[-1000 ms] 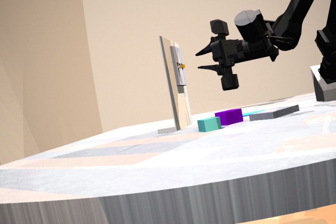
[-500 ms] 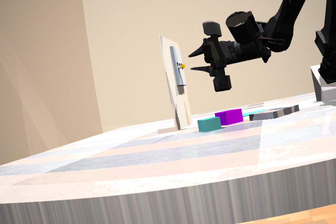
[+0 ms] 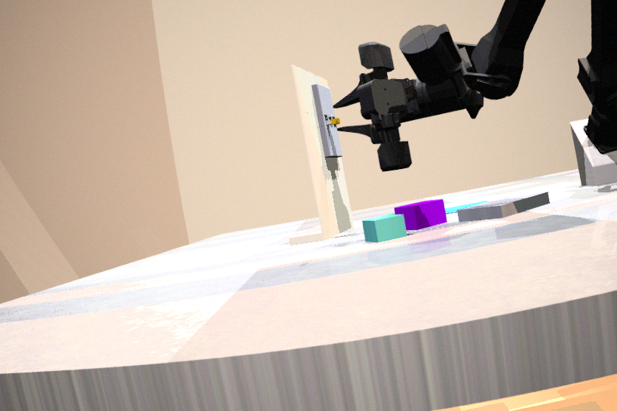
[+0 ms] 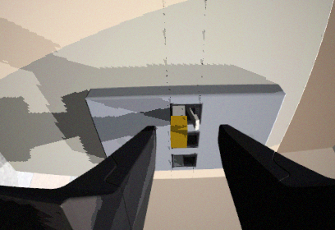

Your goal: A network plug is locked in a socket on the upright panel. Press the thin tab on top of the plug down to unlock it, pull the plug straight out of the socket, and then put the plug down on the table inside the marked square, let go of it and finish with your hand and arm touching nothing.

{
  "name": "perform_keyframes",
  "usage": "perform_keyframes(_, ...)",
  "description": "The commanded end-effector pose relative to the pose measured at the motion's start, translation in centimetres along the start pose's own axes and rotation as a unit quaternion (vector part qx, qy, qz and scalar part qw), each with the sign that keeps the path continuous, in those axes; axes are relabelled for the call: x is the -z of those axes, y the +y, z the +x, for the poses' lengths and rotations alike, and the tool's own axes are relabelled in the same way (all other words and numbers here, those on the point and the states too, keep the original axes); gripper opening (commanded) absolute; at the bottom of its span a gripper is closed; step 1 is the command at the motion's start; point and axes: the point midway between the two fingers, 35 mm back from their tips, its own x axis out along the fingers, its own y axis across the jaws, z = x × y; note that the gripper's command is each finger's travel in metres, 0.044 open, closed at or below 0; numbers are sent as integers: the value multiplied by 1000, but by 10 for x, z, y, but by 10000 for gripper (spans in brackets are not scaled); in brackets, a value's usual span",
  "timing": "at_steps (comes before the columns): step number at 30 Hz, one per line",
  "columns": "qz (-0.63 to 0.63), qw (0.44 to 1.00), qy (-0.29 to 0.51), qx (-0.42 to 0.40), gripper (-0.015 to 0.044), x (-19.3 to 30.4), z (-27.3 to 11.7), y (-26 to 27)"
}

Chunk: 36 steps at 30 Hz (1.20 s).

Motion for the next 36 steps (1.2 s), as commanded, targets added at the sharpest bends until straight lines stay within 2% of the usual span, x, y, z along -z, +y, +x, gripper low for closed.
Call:
perform_keyframes(1, -3, 1000, 0, -3, 156, -1, 7, 2)
perform_keyframes(5, -3, 1000, -1, -3, 156, -1, 10, 3)
perform_keyframes(8, -3, 1000, -1, -3, 77, -1, 10, 3)
perform_keyframes(19, -3, 1000, -1, -3, 4, -1, 10, 3)
perform_keyframes(36, -3, 1000, 0, -3, 0, 1, 3, 2)
